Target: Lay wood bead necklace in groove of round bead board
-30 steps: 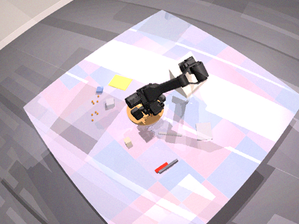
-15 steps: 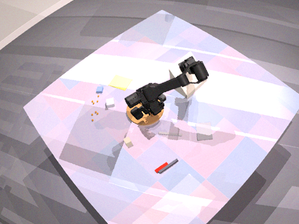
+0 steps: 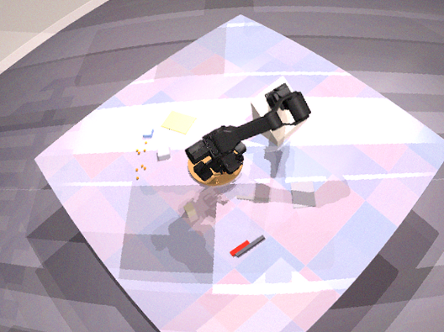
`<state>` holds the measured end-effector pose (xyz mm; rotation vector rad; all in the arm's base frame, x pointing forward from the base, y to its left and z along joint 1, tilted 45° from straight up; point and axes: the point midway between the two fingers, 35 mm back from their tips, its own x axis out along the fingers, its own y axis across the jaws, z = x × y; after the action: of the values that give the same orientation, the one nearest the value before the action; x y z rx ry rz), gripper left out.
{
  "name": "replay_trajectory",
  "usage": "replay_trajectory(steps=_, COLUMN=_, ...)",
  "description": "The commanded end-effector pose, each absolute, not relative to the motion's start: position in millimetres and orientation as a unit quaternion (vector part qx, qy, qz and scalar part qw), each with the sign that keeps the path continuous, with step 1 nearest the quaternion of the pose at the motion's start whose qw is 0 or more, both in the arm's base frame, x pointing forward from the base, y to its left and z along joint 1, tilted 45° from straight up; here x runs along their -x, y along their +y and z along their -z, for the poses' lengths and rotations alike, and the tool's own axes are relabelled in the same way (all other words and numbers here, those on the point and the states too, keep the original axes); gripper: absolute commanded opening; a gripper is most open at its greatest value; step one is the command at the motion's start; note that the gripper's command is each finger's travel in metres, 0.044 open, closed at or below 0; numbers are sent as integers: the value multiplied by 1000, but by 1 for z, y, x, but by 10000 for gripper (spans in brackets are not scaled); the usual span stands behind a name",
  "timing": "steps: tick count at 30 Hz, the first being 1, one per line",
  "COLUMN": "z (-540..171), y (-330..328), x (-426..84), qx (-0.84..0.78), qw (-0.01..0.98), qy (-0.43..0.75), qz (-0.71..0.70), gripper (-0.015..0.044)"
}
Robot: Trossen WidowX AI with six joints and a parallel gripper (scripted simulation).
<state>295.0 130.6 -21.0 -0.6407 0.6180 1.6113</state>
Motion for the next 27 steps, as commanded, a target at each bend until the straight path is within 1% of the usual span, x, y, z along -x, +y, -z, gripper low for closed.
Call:
replay_trajectory(steps=1, z=24, y=134, x=-293, qx=273, qw=604, qy=268, qz=-699, gripper=0)
replay_trajectory(steps=3, z=24, y=134, x=-293, qx=273, qw=604, qy=268, qz=-699, gripper=0)
replay_trajectory(steps=20, z=21, y=131, x=-293, qx=274, qw=604, qy=270, qz=-698, gripper=440)
replay_trajectory(steps=27, z=19, y=129, x=-294, qx=273, qw=604, qy=268, qz=-699, gripper=440)
